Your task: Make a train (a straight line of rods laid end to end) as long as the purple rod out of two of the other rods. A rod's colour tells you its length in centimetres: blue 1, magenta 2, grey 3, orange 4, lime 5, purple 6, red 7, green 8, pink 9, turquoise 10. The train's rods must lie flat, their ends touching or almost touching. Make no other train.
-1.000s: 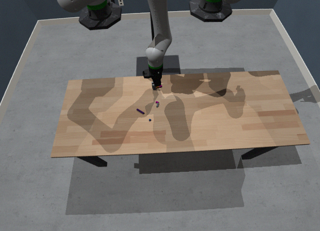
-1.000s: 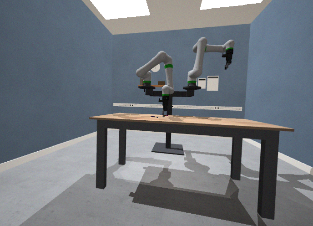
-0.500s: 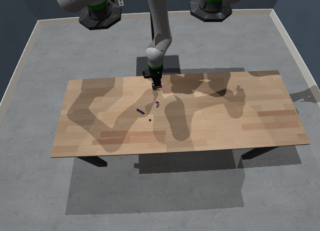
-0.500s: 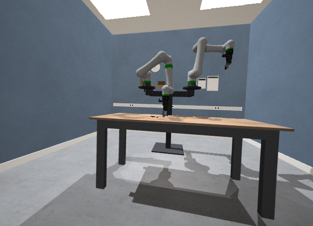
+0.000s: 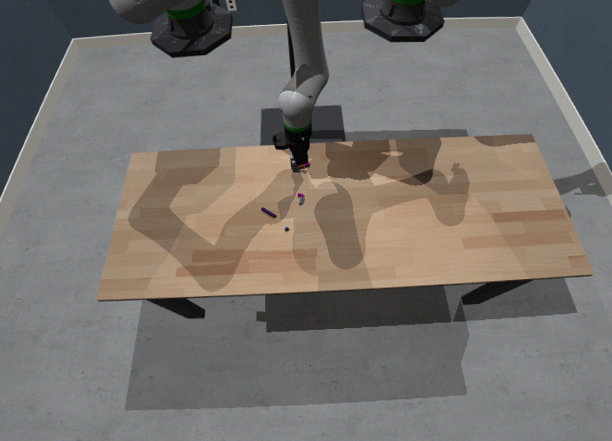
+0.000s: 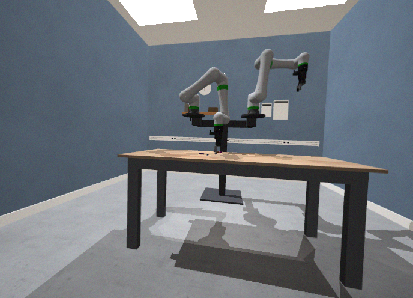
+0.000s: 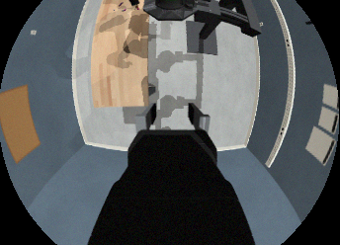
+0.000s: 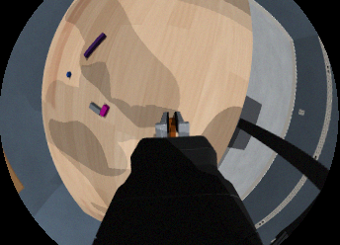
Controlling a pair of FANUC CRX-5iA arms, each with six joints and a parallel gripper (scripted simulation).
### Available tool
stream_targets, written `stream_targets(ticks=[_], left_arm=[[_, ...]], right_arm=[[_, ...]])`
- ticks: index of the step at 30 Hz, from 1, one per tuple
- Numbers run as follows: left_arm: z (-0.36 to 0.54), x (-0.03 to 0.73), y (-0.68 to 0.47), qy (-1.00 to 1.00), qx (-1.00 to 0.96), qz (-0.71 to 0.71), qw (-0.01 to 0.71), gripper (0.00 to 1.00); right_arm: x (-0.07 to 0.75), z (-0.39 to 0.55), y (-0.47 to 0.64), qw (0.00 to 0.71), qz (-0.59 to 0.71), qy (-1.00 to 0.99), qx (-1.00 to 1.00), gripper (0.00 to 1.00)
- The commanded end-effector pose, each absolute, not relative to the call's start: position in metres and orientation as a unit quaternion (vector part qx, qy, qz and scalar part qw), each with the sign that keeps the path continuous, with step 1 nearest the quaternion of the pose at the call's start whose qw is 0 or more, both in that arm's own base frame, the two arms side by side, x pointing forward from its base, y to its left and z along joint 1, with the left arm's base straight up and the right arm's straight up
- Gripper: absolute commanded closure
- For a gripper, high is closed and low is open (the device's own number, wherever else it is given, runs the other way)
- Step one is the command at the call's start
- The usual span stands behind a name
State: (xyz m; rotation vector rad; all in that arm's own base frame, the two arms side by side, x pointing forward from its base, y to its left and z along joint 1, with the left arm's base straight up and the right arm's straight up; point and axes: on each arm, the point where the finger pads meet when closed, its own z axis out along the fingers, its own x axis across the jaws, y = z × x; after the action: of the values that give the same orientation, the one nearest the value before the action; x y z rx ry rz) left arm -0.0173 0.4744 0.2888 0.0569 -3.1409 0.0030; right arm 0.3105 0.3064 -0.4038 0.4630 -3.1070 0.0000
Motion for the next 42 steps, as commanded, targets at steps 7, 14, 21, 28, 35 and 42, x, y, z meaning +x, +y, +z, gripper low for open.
stream_targets(ticks=[7, 14, 21, 28, 35, 42], left_arm=[[0.29, -0.017, 0.475, -1.0, 0.018, 0.0, 0.0, 0.0], [0.29, -0.017, 0.475, -1.0, 0.018, 0.0, 0.0, 0.0], [0.29, -0.017, 0.475, -1.0, 0.018, 0.0, 0.0, 0.0], [0.29, -0.017, 0.475, -1.0, 0.018, 0.0, 0.0, 0.0], [0.29, -0.017, 0.475, -1.0, 0.018, 0.0, 0.0, 0.0], [0.29, -0.017, 0.475, -1.0, 0.018, 0.0, 0.0, 0.0]], right_arm=[[0.311, -0.403, 0.307, 0.0, 0.0, -0.989, 0.147, 0.58], [0.311, -0.403, 0.307, 0.0, 0.0, -0.989, 0.147, 0.46], [0.311, -0.403, 0.307, 0.0, 0.0, -0.989, 0.147, 0.46], [0.311, -0.4, 0.307, 0.0, 0.0, -0.989, 0.147, 0.46], [0.311, -0.375, 0.307, 0.0, 0.0, -0.989, 0.147, 0.46], [0.311, -0.342, 0.307, 0.0, 0.0, -0.989, 0.147, 0.46]])
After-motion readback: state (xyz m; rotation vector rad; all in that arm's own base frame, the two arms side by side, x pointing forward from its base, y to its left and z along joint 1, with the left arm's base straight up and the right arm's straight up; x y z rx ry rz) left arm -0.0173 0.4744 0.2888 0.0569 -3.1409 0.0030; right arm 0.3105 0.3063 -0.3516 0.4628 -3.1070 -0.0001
